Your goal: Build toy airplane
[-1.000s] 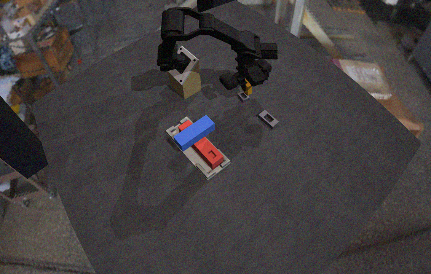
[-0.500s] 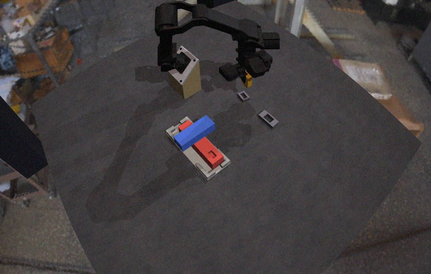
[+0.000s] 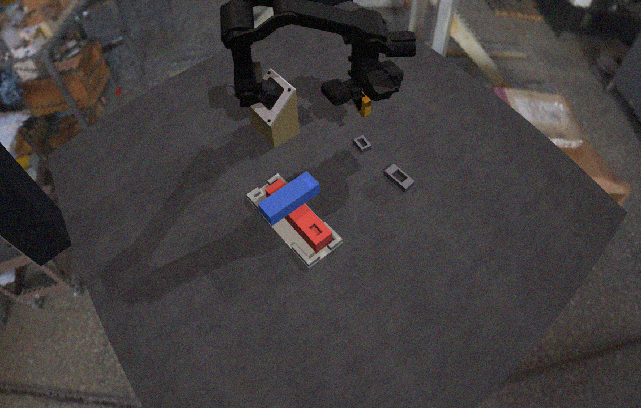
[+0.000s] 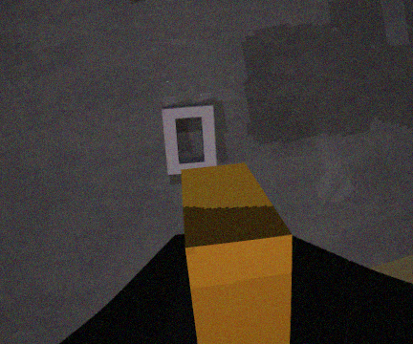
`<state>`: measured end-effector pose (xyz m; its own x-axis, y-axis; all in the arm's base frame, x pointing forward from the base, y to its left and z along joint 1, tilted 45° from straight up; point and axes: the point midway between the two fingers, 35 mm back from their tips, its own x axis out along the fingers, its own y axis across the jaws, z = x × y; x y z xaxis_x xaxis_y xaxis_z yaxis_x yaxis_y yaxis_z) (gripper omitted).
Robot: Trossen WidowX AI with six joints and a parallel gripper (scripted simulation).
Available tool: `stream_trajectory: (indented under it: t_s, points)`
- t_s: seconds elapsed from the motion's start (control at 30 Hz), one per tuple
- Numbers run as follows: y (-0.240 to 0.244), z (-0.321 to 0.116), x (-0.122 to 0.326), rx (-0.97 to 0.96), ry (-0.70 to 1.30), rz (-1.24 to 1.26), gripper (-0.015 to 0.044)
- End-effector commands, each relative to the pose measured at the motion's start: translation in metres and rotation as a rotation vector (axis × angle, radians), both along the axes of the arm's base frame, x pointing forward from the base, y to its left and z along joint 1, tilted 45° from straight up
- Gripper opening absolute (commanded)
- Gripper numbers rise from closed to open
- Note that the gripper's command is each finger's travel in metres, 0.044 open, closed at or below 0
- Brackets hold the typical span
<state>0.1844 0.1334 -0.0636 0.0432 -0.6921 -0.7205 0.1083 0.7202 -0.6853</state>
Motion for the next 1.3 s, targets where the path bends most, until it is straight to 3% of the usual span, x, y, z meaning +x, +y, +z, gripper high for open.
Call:
stream_trajectory:
  t_s: [0.0, 1.27]
  points:
    - [0.006, 0.008, -0.003, 0.0, 0.002, -0.011, 0.0]
    - [-0.025, 0.046, 0.062, 0.056, 0.046, 0.035, 0.0]
